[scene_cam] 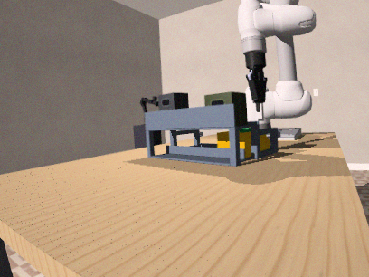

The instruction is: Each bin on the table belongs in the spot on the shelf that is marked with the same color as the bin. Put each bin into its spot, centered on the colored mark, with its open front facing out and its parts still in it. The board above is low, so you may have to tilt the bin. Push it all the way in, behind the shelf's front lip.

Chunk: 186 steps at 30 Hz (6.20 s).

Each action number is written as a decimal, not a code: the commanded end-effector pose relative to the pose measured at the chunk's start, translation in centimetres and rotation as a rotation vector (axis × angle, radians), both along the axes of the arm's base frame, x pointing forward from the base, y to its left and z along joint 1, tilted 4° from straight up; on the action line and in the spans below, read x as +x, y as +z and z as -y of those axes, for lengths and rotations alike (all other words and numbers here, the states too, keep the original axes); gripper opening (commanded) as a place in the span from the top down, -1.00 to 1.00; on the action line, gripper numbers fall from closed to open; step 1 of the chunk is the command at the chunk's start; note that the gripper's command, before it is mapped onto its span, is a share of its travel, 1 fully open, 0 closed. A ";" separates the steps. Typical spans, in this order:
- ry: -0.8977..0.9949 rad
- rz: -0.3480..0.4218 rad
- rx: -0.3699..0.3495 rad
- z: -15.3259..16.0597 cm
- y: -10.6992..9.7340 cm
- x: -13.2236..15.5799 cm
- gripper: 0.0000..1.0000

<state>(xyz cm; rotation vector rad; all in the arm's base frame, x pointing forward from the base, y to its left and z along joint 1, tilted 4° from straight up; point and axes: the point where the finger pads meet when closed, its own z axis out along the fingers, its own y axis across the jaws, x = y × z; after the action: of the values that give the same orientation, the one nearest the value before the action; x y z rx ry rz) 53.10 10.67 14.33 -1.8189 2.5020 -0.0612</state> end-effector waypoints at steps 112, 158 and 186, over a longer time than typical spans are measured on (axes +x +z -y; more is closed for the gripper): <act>-1.467 0.001 0.080 7.0 2.8 -26.1 0.53; -1.467 0.001 0.080 7.1 -1.2 -25.9 0.53; -1.467 0.001 0.080 7.1 -3.8 -25.8 0.53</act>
<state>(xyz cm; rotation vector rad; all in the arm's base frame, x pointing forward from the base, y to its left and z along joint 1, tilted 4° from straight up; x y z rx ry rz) 27.29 3.82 10.80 0.3194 3.0758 0.0015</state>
